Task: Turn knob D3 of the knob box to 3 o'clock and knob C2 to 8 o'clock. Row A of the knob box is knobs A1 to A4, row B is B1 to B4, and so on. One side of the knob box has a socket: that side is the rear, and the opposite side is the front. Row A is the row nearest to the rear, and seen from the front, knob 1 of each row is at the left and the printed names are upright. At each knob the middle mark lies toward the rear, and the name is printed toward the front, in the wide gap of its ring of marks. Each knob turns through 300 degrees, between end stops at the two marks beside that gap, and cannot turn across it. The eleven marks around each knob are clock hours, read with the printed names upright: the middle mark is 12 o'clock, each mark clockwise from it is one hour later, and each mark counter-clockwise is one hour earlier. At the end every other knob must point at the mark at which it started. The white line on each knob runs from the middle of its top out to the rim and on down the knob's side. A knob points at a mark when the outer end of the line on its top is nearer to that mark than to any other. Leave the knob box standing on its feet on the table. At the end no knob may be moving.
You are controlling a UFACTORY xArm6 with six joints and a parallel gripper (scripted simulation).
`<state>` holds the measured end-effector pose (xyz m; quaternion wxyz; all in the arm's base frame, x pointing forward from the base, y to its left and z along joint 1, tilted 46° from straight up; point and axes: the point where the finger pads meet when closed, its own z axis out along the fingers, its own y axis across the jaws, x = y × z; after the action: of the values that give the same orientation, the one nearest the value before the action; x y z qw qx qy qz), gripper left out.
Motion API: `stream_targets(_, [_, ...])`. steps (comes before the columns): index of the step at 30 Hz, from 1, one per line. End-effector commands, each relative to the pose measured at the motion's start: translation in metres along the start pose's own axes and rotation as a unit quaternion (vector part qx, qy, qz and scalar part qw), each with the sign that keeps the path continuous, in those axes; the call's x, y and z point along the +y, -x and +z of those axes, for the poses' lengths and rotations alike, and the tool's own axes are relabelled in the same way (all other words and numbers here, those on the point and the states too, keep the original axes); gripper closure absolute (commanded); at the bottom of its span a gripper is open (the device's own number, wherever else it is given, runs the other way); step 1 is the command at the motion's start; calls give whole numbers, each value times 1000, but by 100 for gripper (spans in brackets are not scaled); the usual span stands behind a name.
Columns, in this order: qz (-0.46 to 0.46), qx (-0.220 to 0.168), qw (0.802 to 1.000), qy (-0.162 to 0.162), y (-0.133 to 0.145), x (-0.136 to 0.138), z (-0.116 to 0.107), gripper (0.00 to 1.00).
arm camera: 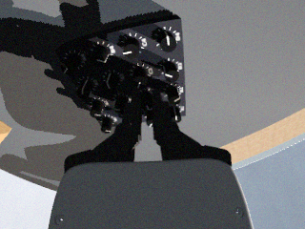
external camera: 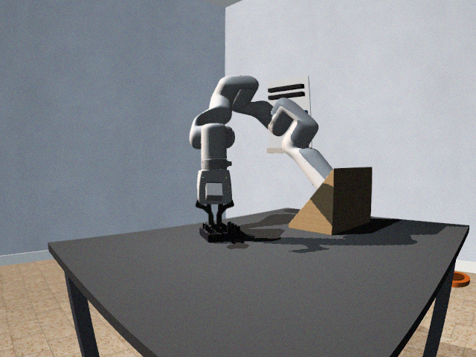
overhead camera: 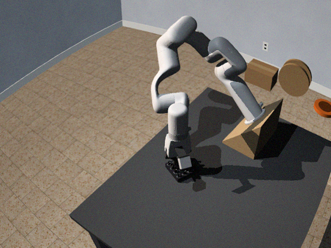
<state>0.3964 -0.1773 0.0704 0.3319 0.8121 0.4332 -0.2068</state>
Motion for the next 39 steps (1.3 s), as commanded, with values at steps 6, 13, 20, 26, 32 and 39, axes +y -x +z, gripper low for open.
stream_targets(6, [0,1,1000,1,0,1,-1,92])
stream_targets(13, [0,1,1000,1,0,1,-1,92])
stream_targets(20, [0,1,1000,1,0,1,-1,92])
stream_targets(26, [0,1,1000,1,0,1,-1,92])
stream_targets(32, [-33,1,999,1,0,1,-1,92])
stream_targets(39, [-94,1,996,1,0,1,-1,92])
